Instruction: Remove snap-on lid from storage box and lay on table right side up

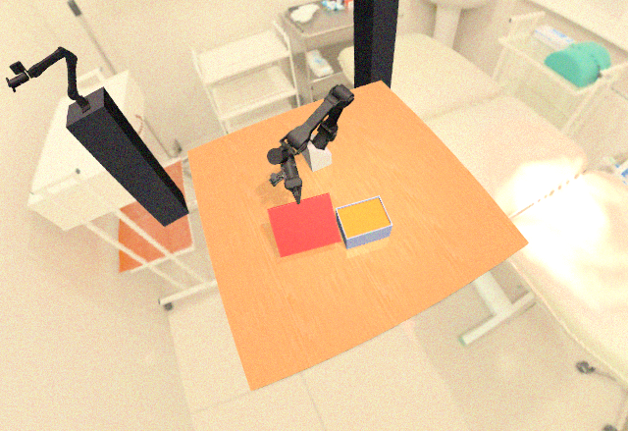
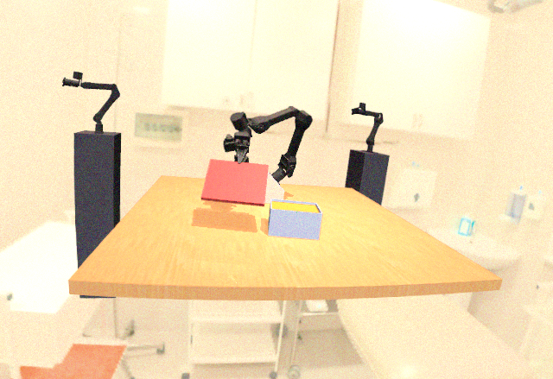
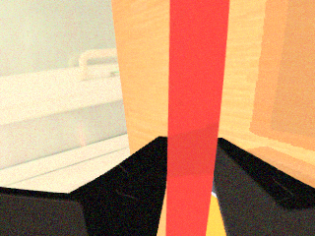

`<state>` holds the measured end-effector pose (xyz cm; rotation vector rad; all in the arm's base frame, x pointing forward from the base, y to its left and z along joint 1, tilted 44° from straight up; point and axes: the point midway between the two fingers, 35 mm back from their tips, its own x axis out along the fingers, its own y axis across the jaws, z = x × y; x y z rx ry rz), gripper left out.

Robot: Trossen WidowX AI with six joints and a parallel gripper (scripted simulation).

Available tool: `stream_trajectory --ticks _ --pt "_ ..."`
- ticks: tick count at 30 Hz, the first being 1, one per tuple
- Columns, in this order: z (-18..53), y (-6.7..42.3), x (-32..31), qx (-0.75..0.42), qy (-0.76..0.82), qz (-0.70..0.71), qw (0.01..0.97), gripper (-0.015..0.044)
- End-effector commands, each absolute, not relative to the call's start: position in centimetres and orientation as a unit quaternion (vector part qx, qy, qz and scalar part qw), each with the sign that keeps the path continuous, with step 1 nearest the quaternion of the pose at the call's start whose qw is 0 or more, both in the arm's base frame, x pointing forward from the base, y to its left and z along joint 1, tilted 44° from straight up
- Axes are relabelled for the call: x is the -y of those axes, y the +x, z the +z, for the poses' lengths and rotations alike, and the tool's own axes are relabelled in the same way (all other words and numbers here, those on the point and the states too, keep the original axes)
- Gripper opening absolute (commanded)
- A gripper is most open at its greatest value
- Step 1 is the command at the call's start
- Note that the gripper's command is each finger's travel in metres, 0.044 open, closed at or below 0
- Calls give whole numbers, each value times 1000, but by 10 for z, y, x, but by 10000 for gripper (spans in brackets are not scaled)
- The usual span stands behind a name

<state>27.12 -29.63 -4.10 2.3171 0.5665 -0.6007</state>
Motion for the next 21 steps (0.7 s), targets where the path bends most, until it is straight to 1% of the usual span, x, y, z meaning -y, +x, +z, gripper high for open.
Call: stream_trajectory --ticks 1,21 --pt "-44 268 304 -215 888 -226 338 0" --pt "-70 253 330 -214 887 -227 339 0"
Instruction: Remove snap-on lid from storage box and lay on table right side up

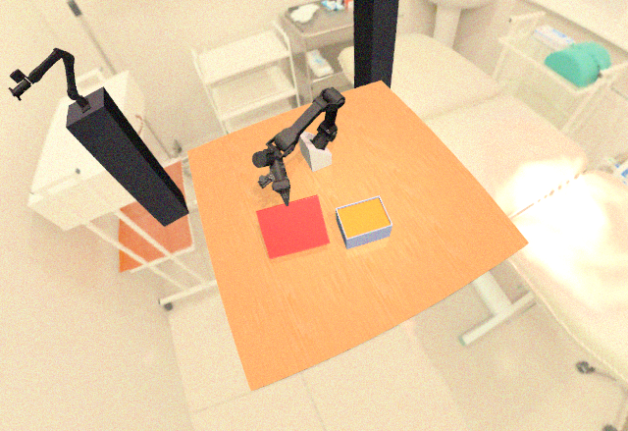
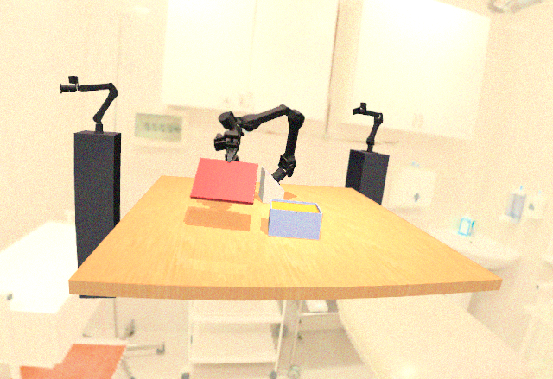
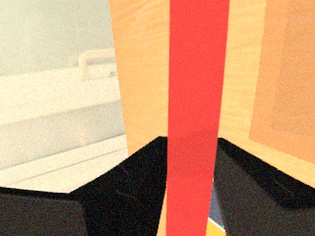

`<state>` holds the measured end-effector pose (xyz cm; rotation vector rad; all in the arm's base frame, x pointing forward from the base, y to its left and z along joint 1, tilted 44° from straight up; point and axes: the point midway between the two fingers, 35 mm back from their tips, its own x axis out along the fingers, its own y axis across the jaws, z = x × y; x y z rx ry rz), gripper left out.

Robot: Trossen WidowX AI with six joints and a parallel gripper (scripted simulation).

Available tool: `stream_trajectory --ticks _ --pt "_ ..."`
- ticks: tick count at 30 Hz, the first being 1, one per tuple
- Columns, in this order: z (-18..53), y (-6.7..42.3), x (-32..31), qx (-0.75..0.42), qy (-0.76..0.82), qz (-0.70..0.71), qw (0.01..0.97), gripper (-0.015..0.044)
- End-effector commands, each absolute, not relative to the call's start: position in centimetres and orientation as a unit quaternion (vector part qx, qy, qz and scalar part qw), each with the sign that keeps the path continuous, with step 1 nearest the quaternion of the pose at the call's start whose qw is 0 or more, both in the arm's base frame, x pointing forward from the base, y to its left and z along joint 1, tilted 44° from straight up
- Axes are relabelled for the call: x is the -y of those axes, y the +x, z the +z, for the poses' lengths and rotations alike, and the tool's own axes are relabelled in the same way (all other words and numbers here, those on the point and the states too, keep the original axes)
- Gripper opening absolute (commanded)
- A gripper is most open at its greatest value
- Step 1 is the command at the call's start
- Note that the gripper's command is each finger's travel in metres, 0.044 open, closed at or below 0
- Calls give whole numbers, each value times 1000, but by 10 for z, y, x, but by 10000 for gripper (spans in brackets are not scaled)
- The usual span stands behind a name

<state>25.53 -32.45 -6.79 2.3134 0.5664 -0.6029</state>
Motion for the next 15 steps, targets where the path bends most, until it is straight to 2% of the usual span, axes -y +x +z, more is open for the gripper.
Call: stream_trajectory --ticks 1,15 --pt "-71 252 332 -214 887 -227 339 0" --pt "-89 241 350 -214 887 -228 340 0"
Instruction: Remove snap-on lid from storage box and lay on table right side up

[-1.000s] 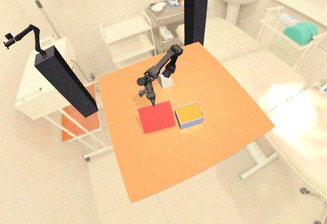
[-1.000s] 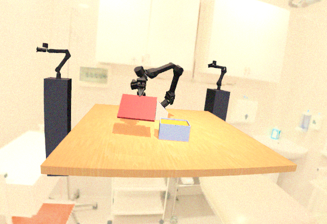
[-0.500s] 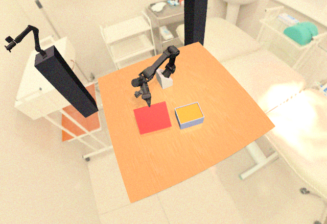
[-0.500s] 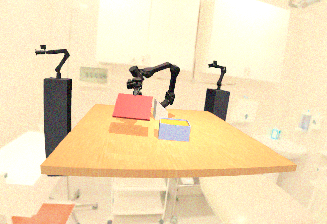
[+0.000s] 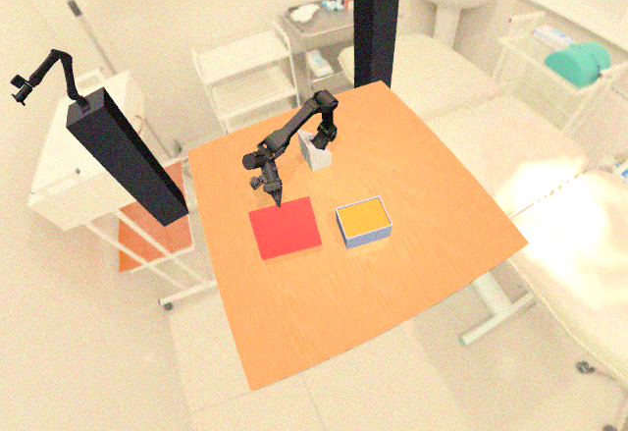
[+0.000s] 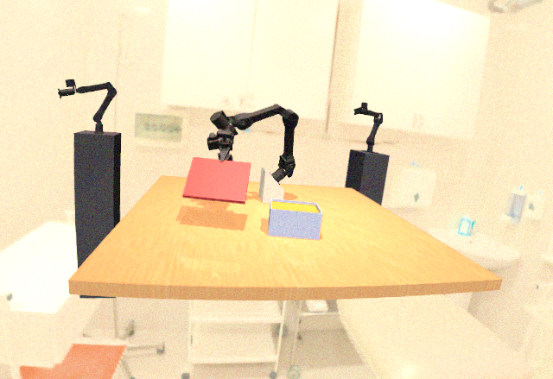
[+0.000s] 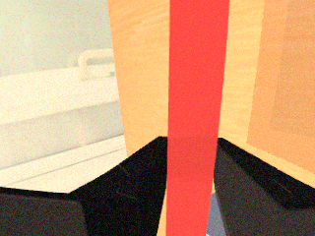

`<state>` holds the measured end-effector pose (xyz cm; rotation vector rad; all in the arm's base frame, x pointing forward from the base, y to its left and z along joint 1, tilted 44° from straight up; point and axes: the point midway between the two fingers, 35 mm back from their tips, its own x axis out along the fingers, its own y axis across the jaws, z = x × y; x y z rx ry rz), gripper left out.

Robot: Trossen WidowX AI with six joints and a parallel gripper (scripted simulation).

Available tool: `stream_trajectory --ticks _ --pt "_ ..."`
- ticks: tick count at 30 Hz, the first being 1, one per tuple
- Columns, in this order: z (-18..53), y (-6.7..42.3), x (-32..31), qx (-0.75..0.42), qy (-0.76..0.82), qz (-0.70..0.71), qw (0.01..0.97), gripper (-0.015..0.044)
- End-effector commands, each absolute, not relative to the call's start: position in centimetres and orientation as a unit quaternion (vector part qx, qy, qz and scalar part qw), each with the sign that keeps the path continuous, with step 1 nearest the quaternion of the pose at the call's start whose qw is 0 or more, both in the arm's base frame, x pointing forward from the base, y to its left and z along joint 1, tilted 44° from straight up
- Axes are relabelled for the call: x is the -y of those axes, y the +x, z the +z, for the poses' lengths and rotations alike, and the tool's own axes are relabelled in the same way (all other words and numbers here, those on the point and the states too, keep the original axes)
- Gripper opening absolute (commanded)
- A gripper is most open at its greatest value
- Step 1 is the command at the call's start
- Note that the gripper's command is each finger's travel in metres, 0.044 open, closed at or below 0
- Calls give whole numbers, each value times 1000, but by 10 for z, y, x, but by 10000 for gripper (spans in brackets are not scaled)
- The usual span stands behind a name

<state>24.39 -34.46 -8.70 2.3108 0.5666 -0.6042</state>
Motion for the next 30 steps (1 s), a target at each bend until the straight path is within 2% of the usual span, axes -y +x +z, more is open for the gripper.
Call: stream_trajectory --ticks 1,30 --pt "-90 240 352 -214 887 -228 340 0" --pt "-105 245 331 -214 887 -227 340 0"
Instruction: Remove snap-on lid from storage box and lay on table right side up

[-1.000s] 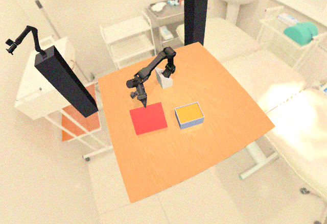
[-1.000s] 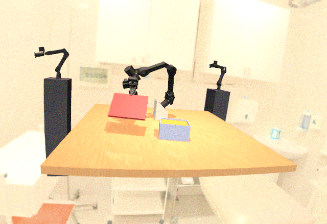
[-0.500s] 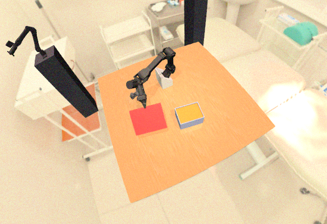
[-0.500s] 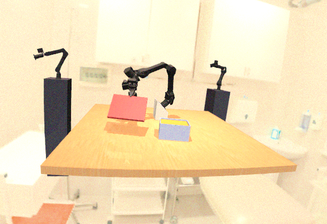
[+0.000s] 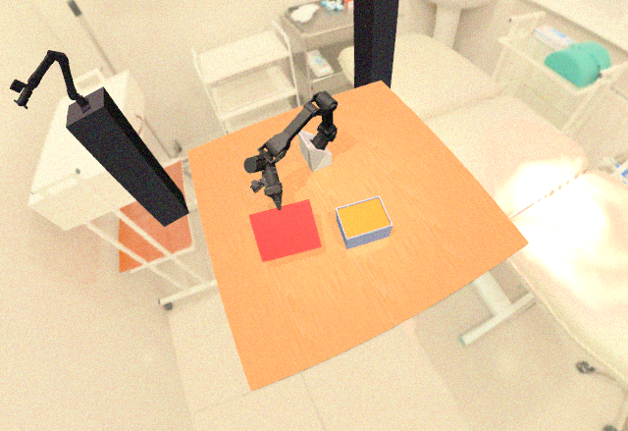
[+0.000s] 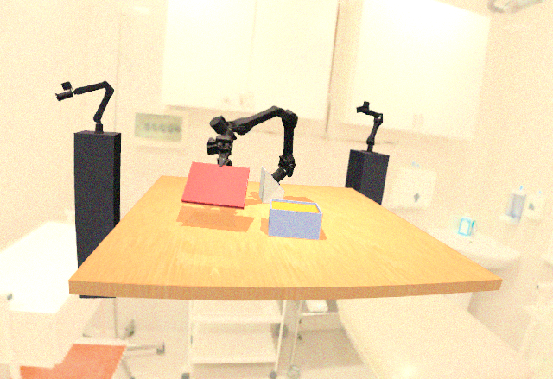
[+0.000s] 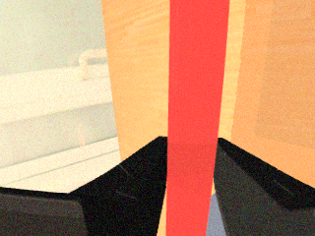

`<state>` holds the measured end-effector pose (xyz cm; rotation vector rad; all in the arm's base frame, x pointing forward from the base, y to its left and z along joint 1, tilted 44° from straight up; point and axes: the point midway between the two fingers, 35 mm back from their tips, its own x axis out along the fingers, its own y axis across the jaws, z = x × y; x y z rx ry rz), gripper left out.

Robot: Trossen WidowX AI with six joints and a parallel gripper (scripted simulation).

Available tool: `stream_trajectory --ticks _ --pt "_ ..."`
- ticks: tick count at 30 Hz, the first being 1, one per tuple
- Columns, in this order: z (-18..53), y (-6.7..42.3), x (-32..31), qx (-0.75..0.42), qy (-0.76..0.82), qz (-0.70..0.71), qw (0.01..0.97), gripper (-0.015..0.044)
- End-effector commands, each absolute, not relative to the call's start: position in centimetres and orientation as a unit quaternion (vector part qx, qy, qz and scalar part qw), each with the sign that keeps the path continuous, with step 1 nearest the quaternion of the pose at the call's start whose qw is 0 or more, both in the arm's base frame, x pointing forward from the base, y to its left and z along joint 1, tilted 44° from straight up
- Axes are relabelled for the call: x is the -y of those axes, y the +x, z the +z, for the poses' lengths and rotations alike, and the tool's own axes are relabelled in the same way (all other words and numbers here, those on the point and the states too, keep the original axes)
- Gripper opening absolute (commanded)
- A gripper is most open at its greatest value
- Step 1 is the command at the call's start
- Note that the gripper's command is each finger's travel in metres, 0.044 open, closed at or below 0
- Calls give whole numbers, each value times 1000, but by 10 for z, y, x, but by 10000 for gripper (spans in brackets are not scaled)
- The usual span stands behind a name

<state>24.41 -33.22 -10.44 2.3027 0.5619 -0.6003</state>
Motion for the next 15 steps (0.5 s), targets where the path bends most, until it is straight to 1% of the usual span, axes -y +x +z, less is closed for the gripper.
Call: stream_trajectory --ticks 1,15 --pt "-106 245 330 -214 887 -227 340 0" --pt "-114 247 323 -214 887 -227 340 0"
